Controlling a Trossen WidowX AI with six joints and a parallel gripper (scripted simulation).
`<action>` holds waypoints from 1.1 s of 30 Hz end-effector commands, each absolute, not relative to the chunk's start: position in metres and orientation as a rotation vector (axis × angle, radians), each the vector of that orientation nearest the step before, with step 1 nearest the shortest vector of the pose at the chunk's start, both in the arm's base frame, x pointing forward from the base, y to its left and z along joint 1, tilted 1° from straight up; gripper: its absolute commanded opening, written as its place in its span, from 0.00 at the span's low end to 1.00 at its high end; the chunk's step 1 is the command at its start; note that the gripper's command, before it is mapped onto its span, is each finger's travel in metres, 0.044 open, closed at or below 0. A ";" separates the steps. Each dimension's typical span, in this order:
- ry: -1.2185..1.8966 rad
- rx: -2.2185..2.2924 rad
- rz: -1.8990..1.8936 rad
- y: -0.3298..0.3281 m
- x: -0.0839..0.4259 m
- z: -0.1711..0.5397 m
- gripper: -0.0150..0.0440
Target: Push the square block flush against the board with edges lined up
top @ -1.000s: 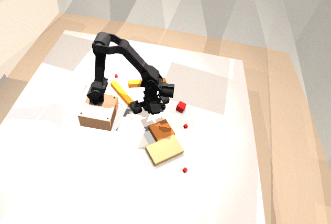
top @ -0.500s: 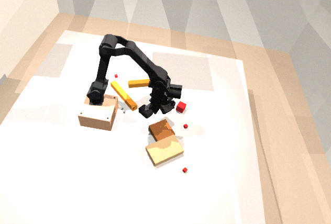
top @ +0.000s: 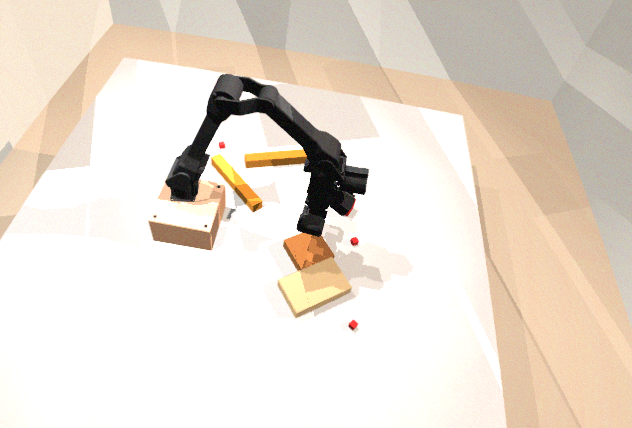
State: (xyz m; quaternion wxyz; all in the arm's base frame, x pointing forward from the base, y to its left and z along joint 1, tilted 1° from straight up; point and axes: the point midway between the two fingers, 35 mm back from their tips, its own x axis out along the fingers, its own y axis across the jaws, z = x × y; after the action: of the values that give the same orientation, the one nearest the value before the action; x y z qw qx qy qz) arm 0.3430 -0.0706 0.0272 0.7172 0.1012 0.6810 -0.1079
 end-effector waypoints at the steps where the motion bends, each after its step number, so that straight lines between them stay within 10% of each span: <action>1: 1.521 0.107 -0.131 -0.075 0.355 0.027 0.25; 33: 1.499 -0.372 0.325 -0.095 0.405 -0.031 0.25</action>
State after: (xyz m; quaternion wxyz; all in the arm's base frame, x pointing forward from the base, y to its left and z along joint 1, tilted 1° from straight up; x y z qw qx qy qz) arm 0.4084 -0.0957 -0.0146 0.7094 -0.1664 0.6700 0.1419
